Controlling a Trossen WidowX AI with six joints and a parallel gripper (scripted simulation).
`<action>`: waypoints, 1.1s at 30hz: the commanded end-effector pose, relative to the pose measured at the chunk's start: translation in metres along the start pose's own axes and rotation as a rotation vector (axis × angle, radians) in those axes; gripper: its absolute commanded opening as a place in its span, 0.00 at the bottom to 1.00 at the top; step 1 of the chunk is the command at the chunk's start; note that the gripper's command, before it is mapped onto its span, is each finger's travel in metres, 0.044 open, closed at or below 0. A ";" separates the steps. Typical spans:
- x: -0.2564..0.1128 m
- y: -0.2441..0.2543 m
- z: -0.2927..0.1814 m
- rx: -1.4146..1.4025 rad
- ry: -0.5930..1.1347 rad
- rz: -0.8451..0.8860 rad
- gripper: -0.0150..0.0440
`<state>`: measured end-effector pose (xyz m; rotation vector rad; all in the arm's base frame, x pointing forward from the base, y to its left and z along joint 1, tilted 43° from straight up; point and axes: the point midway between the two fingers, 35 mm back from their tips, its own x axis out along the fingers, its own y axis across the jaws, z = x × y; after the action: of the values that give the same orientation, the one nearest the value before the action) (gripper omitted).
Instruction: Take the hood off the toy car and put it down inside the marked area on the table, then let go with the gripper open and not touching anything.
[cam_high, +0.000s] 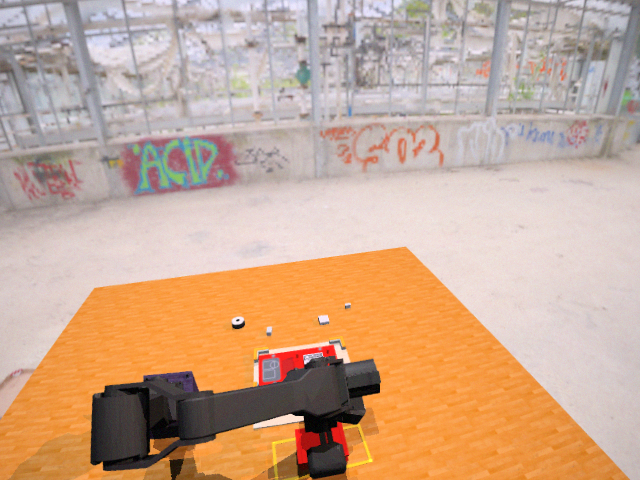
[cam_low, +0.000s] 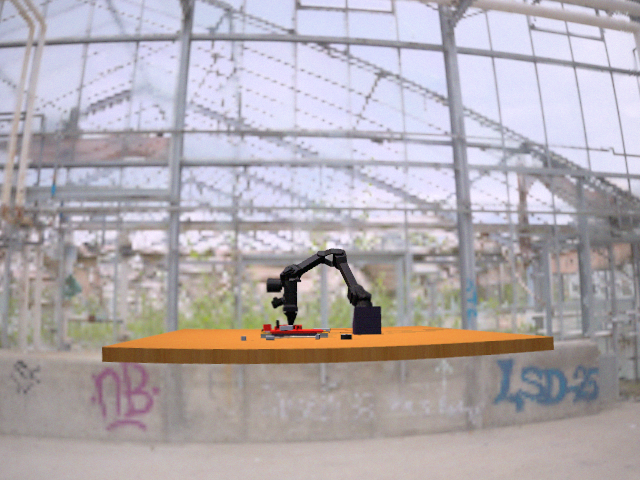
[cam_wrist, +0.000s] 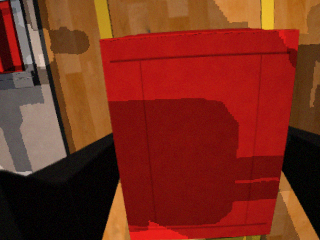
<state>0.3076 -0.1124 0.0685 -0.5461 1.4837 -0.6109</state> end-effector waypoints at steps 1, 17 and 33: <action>0.003 0.000 -0.002 -0.004 0.005 -0.003 0.25; 0.011 -0.001 -0.002 -0.004 0.005 -0.004 0.25; 0.010 0.000 0.000 0.000 0.000 -0.001 0.79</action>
<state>0.3071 -0.1195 0.0610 -0.5470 1.4842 -0.6113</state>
